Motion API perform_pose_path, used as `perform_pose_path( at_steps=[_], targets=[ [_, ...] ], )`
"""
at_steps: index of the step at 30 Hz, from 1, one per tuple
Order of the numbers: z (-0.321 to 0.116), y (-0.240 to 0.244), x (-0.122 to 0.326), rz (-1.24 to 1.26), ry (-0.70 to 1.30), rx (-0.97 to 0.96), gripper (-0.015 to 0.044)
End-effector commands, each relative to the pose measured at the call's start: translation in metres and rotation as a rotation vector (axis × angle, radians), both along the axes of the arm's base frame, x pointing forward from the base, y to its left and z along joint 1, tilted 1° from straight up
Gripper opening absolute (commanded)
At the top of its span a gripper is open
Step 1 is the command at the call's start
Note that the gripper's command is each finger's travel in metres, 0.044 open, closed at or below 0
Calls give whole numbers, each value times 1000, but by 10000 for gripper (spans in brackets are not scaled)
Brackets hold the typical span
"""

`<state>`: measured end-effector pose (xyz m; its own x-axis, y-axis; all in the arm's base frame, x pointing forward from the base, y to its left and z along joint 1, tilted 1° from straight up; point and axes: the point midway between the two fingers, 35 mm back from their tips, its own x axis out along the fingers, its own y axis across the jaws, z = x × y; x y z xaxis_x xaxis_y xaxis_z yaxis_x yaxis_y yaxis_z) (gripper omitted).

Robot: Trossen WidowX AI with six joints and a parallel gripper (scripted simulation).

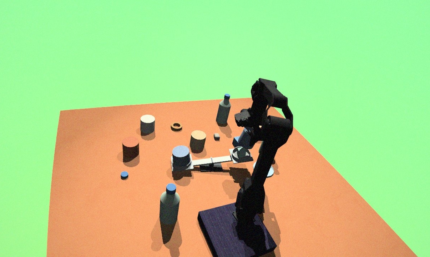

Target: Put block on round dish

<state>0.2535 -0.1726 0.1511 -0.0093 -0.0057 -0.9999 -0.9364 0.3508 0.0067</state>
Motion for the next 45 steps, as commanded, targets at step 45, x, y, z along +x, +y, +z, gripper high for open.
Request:
perform_pose_path(
  at_steps=[45],
  targets=[
    [17, 2, -3, 1, 0, 0, 0]
  ],
)
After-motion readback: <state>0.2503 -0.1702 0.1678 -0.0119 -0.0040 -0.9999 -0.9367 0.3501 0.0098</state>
